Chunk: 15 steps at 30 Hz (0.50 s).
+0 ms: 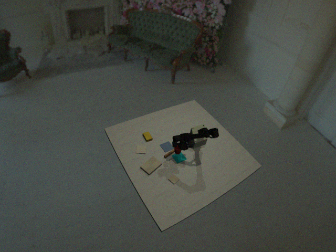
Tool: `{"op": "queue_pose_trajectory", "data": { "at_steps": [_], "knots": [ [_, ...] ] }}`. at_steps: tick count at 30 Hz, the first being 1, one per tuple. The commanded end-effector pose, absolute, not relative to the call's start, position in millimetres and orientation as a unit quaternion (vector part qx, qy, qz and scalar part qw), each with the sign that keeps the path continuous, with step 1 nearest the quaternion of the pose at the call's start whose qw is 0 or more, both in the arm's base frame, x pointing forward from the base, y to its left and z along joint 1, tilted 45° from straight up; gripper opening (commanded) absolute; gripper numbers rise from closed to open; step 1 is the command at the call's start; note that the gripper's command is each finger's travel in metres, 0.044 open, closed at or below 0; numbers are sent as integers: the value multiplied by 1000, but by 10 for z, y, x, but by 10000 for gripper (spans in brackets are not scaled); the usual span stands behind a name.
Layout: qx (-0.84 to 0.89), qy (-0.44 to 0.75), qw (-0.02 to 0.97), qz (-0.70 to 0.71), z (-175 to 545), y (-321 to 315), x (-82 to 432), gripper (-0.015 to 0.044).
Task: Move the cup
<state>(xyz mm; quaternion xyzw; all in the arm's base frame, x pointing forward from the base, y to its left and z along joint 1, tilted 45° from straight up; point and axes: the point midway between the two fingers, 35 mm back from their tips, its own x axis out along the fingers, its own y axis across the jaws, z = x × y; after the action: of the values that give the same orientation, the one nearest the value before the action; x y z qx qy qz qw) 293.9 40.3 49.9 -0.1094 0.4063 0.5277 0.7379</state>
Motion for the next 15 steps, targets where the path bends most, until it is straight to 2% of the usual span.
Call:
{"op": "queue_pose_trajectory", "data": {
  "at_steps": [1, 15],
  "knots": [
    [-103, 408, 737, 529, 530, 470, 2890, 0],
    [-103, 408, 737, 530, 651, 639, 2813, 0]
  ]
}}
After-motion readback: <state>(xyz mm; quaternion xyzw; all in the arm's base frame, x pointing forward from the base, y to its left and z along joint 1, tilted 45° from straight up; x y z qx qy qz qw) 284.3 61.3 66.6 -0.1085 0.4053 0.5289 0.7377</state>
